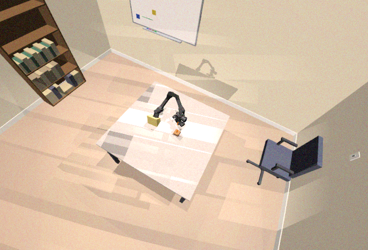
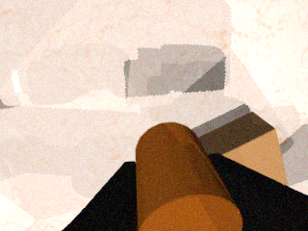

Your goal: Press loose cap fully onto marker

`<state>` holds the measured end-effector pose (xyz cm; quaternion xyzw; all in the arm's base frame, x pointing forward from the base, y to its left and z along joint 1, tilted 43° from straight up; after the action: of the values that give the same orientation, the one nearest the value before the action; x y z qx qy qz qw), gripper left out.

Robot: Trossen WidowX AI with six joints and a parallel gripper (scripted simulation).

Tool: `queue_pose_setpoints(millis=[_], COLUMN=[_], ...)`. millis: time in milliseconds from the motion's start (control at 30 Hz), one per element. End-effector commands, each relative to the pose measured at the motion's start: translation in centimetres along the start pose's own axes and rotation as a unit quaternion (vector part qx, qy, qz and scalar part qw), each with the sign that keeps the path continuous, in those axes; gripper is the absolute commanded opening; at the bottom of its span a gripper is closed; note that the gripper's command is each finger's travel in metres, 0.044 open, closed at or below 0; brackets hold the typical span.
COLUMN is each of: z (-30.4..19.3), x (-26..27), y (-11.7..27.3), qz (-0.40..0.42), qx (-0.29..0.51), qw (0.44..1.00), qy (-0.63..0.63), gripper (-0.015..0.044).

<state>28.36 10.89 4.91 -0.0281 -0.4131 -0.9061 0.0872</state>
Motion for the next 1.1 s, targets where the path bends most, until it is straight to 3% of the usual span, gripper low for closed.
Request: queue_pose_setpoints(millis=[0,767,1067], z=[-1.1,-7.6,-7.8], x=[-0.9,-4.4,-4.5], y=[0.5,3.1,2.6], qz=[0.0,0.003,0.003], qx=[0.002,-0.001,-0.001], qw=[1.0,1.0,1.0], qy=[0.002,0.008,0.008], gripper=[0.0,0.0,0.0])
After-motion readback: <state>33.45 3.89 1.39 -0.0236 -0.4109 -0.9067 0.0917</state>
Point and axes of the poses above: the point midway between the two fingers, 35 mm back from their tips, its own y axis back along the fingers, its own x axis across the jaws, z = x × y, the point moved 1 cm from there along y, back along the fingers, and after that the axes turned 15 degrees about y, right-handed, at the moved point
